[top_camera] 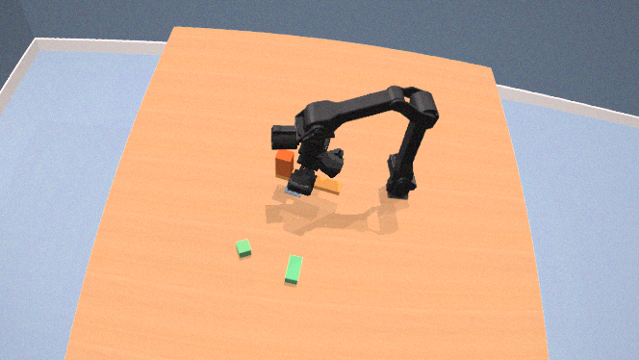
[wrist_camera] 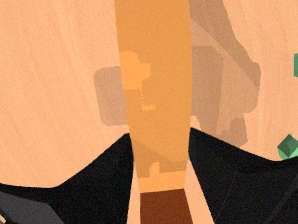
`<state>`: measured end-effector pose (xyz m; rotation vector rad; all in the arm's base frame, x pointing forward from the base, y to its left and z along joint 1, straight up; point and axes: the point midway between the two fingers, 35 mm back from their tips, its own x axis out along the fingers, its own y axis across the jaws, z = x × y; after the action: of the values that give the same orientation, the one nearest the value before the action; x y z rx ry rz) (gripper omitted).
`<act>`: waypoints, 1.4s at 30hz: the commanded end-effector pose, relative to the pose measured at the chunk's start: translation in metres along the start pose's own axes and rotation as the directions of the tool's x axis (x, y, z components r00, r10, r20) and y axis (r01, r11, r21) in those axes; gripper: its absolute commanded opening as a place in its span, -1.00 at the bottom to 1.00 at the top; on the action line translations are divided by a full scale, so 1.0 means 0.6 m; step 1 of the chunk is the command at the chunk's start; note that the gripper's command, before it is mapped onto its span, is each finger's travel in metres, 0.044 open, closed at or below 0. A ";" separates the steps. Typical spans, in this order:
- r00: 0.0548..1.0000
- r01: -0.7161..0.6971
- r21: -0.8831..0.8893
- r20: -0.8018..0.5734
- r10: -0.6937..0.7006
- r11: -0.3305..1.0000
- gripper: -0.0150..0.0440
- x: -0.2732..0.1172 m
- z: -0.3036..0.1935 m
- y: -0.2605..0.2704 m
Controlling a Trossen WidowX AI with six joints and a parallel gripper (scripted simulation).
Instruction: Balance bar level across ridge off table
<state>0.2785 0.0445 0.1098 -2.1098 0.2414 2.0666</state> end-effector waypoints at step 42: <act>1.000 -0.004 -0.005 -0.003 0.004 1.000 -0.49 0.007 -0.001 0.001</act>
<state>0.2786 0.0443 0.1065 -2.1108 0.2419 2.0663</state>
